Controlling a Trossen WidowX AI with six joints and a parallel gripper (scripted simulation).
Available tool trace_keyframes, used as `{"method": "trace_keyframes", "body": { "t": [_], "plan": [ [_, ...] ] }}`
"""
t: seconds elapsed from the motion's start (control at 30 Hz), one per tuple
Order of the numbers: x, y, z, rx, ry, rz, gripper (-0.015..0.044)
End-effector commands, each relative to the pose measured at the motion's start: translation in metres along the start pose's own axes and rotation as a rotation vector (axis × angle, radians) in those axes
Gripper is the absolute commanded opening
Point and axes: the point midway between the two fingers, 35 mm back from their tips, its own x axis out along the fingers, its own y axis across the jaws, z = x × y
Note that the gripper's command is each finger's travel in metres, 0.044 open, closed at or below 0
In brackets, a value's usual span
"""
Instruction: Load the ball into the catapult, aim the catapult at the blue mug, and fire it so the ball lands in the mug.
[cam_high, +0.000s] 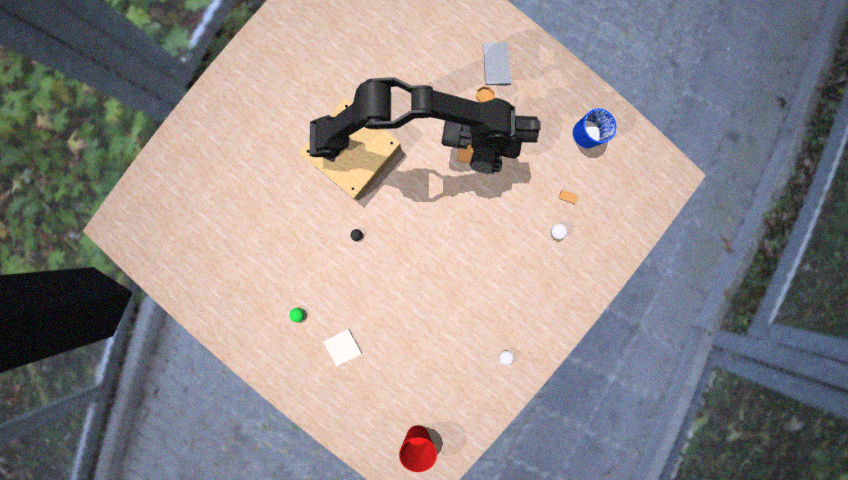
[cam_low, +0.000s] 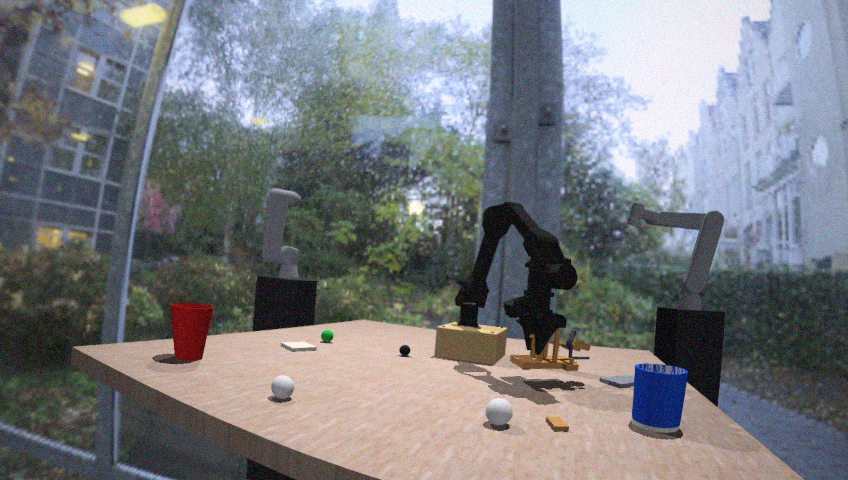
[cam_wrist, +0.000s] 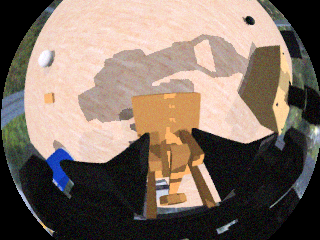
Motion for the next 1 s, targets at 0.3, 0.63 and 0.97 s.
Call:
{"method": "trace_keyframes", "body": {
  "t": [0.3, 0.63, 0.97],
  "plan": [
    [0.011, 0.007, -0.003, -0.001, 0.003, 0.020, 0.0000],
    [0.028, 0.008, -0.003, -0.001, 0.003, 0.020, 0.0000],
    [0.038, 0.007, -0.002, -0.004, 0.002, 0.011, 0.0000]
  ]
}}
